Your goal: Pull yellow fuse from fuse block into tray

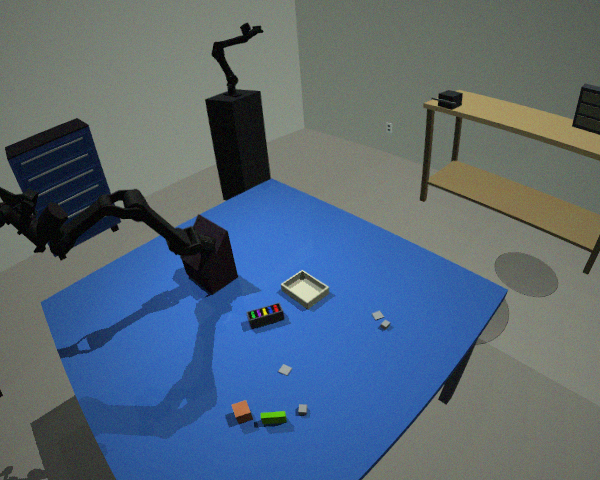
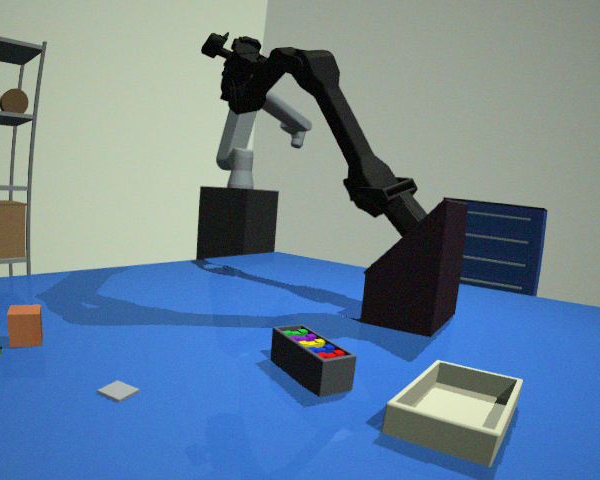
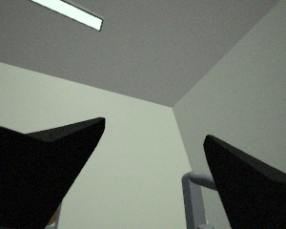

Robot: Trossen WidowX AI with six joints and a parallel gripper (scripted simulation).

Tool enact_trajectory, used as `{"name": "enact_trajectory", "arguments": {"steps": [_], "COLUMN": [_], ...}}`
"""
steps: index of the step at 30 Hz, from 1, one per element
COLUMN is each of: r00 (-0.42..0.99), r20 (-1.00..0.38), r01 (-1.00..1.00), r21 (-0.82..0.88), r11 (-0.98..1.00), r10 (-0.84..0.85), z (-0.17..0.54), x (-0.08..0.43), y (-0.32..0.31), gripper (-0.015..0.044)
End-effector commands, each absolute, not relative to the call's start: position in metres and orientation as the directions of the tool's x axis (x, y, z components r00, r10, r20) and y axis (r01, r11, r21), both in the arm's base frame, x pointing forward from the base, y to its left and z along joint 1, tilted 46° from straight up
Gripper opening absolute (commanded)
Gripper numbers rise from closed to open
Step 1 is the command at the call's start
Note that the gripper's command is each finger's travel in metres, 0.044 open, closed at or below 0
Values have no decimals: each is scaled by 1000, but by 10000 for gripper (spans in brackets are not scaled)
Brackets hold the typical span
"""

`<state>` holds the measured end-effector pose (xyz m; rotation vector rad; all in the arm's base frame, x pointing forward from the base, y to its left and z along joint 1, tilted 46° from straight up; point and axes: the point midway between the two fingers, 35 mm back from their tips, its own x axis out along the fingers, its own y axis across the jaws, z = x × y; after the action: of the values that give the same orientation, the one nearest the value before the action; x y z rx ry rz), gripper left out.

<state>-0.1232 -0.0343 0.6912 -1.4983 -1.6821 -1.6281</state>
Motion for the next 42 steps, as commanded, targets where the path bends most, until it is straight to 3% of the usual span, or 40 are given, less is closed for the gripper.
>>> {"name": "enact_trajectory", "arguments": {"steps": [1,5,13,27,42], "r00": [-377,-451,-586,-554,-239], "r20": [826,832,810,625,210], "r01": [839,836,807,750,796], "r21": [496,520,584,661,601], "r11": [-223,-172,-87,-4,-68], "r10": [420,324,3,-550,-948], "z": [691,690,665,581,426], "x": [-123,-129,-143,-72,99], "y": [-35,-61,-170,-341,-443], "gripper": [374,269,69,69,69]}}
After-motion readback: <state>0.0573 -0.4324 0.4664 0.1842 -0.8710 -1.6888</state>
